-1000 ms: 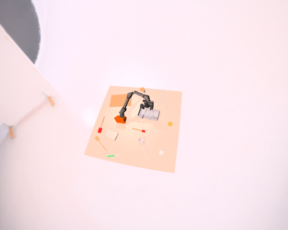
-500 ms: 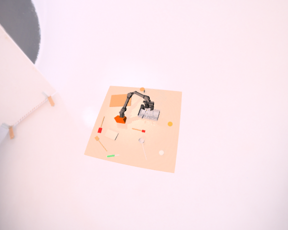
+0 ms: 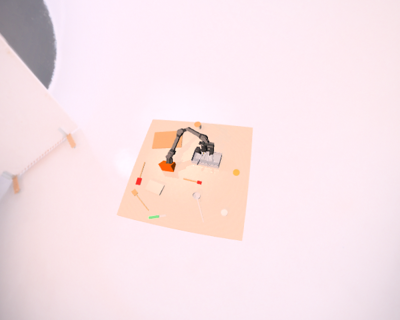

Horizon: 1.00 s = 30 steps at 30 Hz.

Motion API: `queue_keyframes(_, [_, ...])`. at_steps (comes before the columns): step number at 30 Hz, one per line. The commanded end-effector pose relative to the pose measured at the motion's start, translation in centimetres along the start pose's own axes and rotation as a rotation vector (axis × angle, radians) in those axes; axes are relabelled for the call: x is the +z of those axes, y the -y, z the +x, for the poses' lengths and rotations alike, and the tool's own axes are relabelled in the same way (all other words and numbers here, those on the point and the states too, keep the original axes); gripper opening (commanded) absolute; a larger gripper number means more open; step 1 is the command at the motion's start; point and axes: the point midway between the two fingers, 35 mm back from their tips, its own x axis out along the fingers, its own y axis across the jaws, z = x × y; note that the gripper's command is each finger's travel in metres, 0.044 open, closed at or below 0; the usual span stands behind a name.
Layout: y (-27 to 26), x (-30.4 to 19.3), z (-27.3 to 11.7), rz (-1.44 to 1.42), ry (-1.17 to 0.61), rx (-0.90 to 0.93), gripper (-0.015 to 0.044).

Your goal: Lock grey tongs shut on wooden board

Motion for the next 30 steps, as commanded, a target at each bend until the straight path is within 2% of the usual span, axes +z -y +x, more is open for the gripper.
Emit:
queue_keyframes(1, [-0.1,0.0,0.7,0.006,0.001,0.004,0.0440])
queue_keyframes(30, [-0.5,0.1,5.4,0.006,0.007,0.005,0.0440])
